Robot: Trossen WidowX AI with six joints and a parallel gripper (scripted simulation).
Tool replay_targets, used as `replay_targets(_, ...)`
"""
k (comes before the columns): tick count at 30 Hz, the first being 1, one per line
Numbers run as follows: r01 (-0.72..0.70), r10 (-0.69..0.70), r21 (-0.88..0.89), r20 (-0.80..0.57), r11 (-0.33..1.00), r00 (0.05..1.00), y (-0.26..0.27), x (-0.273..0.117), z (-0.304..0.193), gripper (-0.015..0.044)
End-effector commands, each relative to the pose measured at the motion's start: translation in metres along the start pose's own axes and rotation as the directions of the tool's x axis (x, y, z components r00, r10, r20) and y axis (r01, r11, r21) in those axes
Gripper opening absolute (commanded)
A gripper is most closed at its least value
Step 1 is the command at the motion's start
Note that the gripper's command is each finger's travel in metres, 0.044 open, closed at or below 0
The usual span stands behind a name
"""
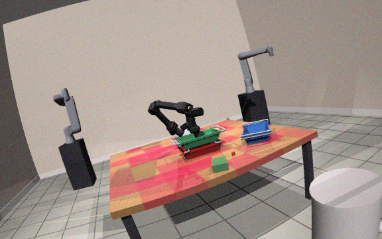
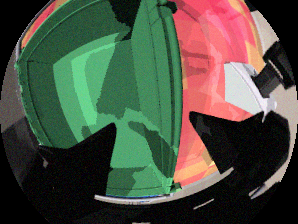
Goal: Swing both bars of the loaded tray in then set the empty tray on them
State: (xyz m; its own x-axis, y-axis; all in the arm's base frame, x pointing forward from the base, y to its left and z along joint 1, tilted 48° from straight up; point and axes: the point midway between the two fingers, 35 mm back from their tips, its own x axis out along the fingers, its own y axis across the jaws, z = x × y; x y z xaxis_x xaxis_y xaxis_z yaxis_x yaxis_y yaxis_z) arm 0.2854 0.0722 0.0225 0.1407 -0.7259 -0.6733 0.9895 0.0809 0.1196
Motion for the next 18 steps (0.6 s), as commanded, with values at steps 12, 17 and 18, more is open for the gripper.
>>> replay_targets(12,0.000,0.000,0.002,-0.013,1.000,1.000,0.003,-0.079,-0.004,0.0440)
replay_targets(17,0.002,-0.002,0.003,-0.011,1.000,1.000,-0.001,-0.103,-0.001,0.0440)
replay_targets(18,0.002,-0.002,0.003,-0.011,1.000,1.000,-0.001,-0.104,-0.001,0.0440)
